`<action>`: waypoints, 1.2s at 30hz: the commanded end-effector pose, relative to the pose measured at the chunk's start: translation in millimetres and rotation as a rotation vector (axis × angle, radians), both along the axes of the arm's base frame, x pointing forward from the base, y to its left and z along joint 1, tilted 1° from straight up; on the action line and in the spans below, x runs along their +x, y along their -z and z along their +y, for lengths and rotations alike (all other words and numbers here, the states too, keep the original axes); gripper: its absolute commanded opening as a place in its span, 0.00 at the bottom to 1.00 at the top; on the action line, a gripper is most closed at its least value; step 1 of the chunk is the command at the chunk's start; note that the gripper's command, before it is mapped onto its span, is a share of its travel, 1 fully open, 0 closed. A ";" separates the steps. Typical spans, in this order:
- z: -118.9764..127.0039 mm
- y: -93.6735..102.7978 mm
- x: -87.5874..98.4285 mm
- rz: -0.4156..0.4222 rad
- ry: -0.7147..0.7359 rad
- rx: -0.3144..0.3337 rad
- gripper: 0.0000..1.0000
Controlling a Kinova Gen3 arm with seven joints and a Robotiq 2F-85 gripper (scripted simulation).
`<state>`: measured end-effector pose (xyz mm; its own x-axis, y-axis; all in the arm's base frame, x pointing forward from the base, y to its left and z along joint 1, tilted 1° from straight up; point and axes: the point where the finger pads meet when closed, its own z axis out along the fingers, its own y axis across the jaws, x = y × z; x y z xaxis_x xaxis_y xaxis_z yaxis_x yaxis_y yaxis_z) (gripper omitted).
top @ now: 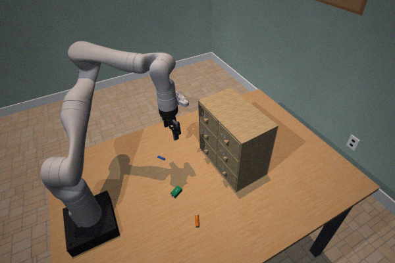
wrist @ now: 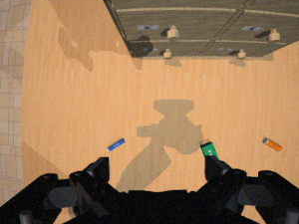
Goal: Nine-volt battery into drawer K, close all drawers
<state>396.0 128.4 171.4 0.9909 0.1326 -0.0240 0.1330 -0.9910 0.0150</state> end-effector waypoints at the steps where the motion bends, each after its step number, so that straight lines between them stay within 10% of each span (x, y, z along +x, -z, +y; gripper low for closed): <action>1: -2.0 -4.5 -2.2 -0.003 0.001 0.003 1.00; 20: -30.1 -42.6 -32.2 -0.003 0.001 0.003 1.00; 36: -30.4 -35.2 -26.7 -0.056 0.000 0.011 1.00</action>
<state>370.0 97.1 210.4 0.9908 0.1337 0.0205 0.1334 -0.9910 0.0122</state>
